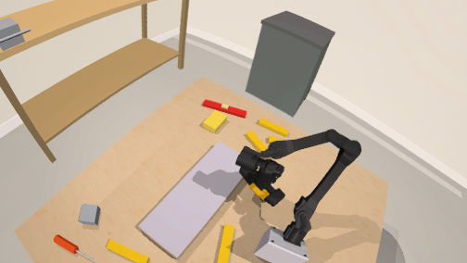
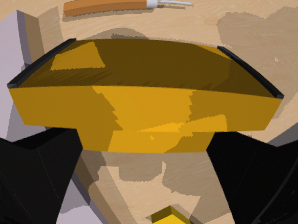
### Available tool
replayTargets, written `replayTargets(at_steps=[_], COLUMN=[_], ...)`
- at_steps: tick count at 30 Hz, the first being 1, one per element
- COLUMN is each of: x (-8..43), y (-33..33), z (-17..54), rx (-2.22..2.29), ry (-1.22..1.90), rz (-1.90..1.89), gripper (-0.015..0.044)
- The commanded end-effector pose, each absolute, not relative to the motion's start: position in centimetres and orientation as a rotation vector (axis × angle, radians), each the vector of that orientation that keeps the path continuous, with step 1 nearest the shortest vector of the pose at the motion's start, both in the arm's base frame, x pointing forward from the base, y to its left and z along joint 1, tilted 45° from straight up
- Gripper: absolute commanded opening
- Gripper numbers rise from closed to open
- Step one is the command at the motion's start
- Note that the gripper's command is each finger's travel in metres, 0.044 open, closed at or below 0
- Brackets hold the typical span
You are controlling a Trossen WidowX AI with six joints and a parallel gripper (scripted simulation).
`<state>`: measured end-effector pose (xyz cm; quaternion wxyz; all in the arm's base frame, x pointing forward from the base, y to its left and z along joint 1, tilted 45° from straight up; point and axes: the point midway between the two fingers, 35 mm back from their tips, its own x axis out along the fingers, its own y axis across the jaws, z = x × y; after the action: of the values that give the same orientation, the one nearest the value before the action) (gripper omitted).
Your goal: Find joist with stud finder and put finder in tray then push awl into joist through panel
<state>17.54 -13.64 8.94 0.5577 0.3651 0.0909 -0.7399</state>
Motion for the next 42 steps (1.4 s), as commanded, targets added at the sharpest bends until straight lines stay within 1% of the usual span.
replayTargets(at_steps=[1,16,42], x=[17.7,17.6,17.3], y=[-13.2,-12.0,-12.4], z=[9.5,11.0,10.8], rx=[0.87,0.866,0.98], ry=[0.206,0.202,0.303], rz=[-1.744,-1.744,-1.697], gripper=[0.0,0.0,0.0])
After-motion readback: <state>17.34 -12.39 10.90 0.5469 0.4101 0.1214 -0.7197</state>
